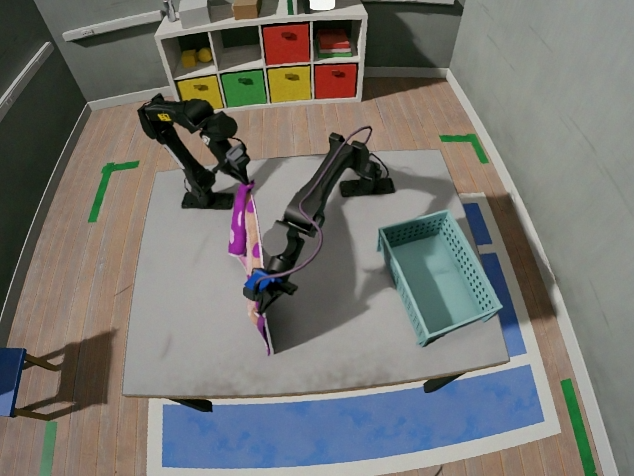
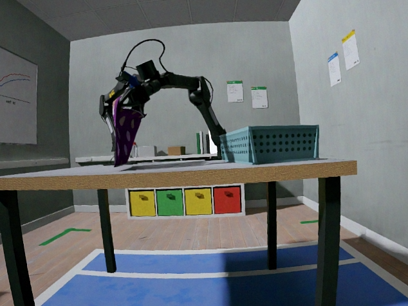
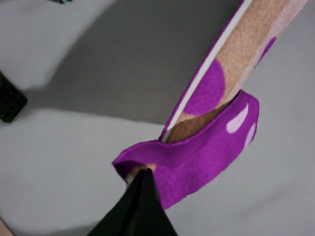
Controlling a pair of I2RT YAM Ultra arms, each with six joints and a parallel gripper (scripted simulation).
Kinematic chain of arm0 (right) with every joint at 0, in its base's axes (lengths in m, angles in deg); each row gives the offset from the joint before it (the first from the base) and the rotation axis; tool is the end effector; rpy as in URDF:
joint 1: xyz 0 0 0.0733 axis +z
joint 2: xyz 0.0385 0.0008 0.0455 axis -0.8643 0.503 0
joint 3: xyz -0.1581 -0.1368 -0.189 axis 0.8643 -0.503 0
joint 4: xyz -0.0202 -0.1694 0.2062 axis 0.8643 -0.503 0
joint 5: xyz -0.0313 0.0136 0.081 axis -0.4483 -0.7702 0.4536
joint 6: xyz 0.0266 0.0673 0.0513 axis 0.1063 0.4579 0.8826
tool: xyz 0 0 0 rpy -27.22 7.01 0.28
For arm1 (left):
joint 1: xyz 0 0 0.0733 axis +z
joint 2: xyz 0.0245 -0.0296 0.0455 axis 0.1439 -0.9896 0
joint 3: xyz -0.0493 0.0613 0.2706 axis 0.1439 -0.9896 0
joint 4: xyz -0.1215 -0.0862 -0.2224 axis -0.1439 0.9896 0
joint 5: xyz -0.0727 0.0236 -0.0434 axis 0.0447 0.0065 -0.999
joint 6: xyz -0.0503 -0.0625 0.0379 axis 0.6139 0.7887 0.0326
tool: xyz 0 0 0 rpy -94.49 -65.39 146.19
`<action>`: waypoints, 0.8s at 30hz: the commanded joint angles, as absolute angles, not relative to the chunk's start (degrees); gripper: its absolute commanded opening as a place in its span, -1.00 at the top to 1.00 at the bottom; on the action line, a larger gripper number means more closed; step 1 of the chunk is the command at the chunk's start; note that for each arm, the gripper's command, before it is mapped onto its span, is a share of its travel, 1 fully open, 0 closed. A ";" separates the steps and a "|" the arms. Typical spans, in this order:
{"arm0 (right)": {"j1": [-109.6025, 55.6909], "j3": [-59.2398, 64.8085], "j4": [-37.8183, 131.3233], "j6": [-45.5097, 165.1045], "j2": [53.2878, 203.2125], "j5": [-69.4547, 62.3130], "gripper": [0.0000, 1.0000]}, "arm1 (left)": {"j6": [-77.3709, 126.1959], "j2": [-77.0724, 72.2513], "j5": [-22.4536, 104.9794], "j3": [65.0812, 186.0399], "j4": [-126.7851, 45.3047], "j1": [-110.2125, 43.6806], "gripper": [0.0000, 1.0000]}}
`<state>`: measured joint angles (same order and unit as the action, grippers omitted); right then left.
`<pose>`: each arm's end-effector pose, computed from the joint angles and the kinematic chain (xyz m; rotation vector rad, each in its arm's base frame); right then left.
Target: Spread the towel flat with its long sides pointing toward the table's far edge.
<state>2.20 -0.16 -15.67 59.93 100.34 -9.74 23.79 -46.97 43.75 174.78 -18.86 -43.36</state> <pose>0.0906 0.1673 0.3441 -1.2961 2.1911 0.4042 0.4717 -0.3302 0.2876 0.6242 2.0367 -0.3766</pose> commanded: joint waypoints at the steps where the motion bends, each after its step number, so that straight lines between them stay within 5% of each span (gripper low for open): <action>1: 1.76 2.09 -18.81 59.09 100.15 -7.37 1.00 | 22.40 -46.38 44.42 175.26 -25.73 -42.49 1.00; 24: 2.32 2.14 -18.89 59.27 100.48 -7.30 1.00 | 22.39 -47.05 44.41 175.99 -26.04 -42.47 1.00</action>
<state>2.02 0.17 -16.24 59.48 100.32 -9.74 22.98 -46.93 43.16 174.78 -23.47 -43.39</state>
